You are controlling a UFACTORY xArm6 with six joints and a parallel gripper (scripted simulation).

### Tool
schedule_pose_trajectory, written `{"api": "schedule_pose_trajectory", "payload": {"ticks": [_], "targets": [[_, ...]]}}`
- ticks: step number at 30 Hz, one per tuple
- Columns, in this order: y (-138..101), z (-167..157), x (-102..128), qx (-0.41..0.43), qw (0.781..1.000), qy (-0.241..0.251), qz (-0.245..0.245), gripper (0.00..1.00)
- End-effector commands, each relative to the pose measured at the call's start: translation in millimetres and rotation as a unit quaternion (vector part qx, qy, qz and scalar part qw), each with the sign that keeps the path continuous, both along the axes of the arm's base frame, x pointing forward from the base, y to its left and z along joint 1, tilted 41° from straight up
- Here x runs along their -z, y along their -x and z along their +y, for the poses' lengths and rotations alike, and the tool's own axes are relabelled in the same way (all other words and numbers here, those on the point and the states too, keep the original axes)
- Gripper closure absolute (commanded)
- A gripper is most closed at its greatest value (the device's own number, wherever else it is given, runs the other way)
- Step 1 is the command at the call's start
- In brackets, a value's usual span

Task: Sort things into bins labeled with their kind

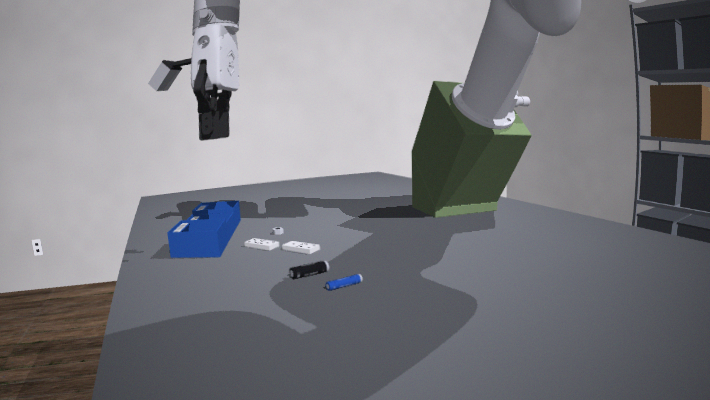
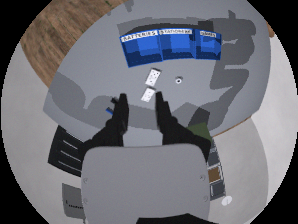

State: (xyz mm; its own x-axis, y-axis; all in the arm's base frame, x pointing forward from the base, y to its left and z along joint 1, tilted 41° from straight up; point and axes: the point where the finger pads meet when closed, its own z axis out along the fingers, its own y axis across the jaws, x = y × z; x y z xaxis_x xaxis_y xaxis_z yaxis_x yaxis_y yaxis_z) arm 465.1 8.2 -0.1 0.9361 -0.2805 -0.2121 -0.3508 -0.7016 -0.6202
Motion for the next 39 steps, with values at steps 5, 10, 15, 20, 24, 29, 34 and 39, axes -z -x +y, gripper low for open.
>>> {"api": "schedule_pose_trajectory", "payload": {"ticks": [5,10,15,20,24,29,34,39], "targets": [[54,43,28,0.103,0.991,-0.003,0.087,0.59],[85,66,44,0.157,0.979,-0.003,0.132,0.59],[103,81,53,0.175,0.974,-0.003,0.144,0.59],[123,92,58,0.175,0.974,-0.003,0.144,0.59],[123,92,57,0.175,0.974,-0.003,0.144,0.59],[121,92,58,0.175,0.974,-0.003,0.144,0.59],[118,91,58,0.175,0.974,-0.003,0.144,0.59],[116,90,59,0.175,0.974,-0.003,0.144,0.59]]}}
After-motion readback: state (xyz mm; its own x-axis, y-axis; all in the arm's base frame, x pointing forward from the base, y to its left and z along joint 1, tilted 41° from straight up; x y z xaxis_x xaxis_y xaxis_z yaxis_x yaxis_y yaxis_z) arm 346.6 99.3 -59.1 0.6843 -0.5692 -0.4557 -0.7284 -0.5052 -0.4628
